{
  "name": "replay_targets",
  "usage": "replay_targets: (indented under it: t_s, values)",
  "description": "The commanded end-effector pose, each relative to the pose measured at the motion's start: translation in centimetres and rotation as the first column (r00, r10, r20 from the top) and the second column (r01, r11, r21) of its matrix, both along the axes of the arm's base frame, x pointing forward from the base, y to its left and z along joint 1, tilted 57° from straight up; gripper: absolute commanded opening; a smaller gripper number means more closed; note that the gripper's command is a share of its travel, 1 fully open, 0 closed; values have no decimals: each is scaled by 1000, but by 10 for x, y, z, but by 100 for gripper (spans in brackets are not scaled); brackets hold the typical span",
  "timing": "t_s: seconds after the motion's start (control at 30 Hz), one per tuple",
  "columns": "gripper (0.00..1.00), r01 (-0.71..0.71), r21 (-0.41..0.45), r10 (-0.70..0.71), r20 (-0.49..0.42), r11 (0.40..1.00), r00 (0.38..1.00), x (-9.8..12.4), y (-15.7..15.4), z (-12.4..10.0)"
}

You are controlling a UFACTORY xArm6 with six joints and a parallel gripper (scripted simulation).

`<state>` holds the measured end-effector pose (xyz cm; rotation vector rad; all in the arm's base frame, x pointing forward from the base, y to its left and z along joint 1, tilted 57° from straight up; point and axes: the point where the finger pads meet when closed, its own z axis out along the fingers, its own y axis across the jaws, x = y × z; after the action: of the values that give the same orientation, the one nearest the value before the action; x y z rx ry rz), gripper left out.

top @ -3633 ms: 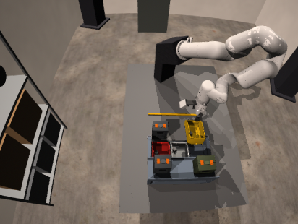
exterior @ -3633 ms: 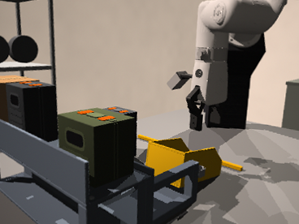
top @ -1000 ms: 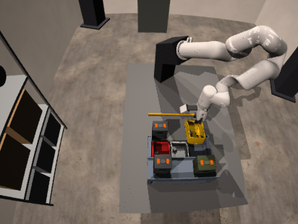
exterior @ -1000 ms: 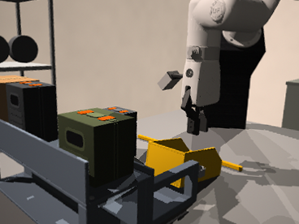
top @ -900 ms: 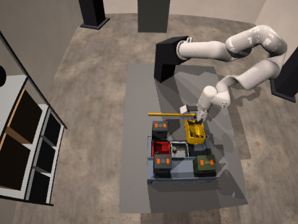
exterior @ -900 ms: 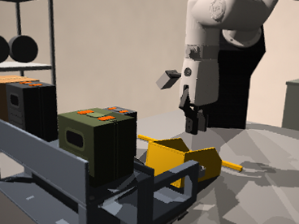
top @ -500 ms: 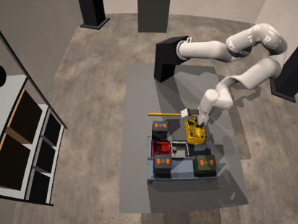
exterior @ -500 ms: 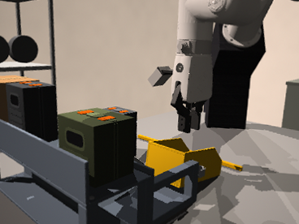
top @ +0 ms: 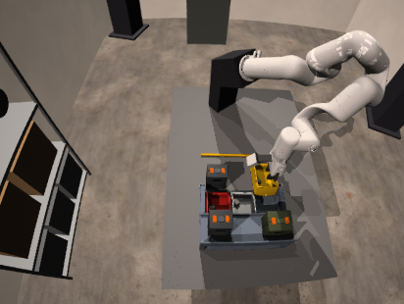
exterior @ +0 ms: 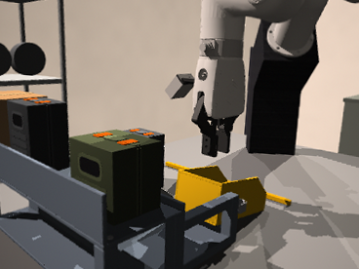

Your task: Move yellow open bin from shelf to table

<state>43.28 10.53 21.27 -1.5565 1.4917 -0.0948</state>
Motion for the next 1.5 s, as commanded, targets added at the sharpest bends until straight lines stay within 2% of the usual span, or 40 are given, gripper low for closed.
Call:
replay_targets:
  t_s: [0.0, 0.07, 0.23, 1.2, 1.47]
  values:
    - [33, -1, 0, 1, 0, 1000, 1000, 1, -1, 2]
    - [33, -1, 0, 1, 0, 1000, 1000, 1, -1, 2]
    - [33, -1, 0, 1, 0, 1000, 1000, 28, -20, 45]
    - [33, 0, 0, 0, 1, 1000, 1000, 32, -22, 51]
    - [33, 0, 0, 0, 1, 1000, 1000, 28, -20, 45]
